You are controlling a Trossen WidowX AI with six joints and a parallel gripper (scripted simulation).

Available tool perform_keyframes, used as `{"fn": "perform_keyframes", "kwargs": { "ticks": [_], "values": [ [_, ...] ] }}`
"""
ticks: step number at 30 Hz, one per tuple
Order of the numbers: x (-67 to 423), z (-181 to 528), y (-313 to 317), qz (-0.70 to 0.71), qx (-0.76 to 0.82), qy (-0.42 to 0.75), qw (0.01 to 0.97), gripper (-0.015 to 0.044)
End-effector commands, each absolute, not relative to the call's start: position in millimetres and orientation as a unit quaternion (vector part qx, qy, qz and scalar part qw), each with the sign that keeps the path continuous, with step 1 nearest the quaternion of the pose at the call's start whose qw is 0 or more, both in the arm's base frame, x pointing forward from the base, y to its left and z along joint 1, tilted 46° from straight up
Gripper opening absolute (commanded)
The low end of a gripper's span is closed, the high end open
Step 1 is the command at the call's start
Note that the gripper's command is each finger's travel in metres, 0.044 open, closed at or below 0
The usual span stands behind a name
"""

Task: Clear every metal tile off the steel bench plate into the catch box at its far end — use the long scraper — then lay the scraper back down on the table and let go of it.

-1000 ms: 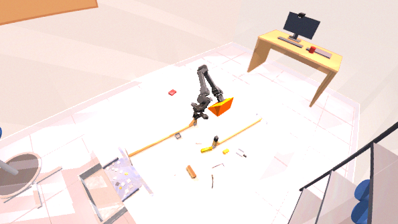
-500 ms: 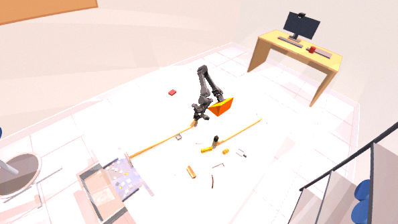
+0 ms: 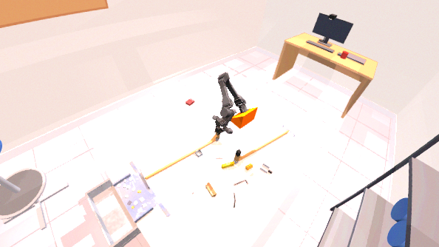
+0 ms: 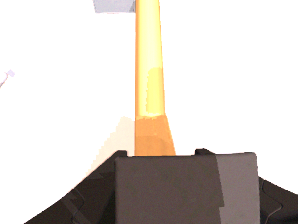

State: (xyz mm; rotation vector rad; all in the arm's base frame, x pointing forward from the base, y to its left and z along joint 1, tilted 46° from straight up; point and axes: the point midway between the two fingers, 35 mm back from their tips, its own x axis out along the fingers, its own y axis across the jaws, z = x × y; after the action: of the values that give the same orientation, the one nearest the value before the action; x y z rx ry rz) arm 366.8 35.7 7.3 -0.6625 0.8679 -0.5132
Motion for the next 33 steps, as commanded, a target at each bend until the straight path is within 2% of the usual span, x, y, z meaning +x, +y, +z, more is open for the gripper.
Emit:
{"fn": "perform_keyframes", "kwargs": {
  "ticks": [1, 23, 33],
  "values": [
    [368.8, 3.3, 44.7, -0.228, -0.312, 0.410, 0.826, 0.0000],
    [365.0, 2.9, 44.7, -0.195, -0.329, 0.426, 0.820, 0.0000],
    [342.5, 2.1, 50.4, -0.193, -0.327, 0.429, 0.820, 0.0000]
  ]
}}
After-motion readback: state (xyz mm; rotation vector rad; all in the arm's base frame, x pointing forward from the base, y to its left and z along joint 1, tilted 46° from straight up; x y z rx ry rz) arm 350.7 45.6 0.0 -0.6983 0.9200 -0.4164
